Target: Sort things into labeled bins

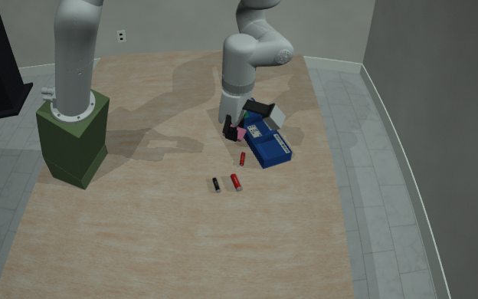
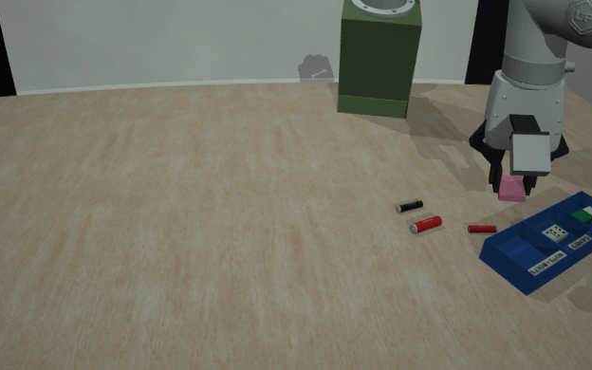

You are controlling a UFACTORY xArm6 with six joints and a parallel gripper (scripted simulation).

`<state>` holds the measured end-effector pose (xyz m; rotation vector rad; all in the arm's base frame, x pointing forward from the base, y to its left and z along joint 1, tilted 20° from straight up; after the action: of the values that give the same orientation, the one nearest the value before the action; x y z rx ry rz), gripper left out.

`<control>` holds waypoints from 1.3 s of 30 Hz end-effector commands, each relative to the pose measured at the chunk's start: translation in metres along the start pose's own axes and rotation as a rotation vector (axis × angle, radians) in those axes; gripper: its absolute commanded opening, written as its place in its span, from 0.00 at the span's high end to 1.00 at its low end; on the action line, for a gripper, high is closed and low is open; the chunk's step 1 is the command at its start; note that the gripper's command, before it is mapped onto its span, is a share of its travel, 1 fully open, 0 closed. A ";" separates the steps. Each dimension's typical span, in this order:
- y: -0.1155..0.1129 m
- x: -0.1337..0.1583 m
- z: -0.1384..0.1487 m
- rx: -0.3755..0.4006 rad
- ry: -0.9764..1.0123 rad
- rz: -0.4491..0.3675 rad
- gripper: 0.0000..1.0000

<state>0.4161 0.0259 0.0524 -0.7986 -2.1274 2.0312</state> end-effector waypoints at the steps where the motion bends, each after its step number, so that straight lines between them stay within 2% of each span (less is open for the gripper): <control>1: 0.003 0.003 -0.030 0.024 -0.155 0.006 1.00; 10: 0.008 0.011 -0.086 0.046 -0.448 0.005 1.00; 12: 0.008 0.011 -0.086 0.046 -0.448 0.005 1.00; 13: 0.009 0.012 -0.093 0.059 -0.542 0.008 1.00; 22: 0.015 0.022 -0.148 0.113 -0.783 0.017 1.00; 39: 0.015 0.022 -0.148 0.113 -0.783 0.017 1.00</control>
<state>0.4626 0.1689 0.0472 0.0365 -2.2729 2.7526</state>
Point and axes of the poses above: the point where the finger pads meet when closed, its own y axis out along the fingers, its own z axis across the jaws, x = y × z, the point moved 9 cm from there along -y, back along the fingers, and after that the axes turned 4 degrees about -y, right-handed, at the moved point
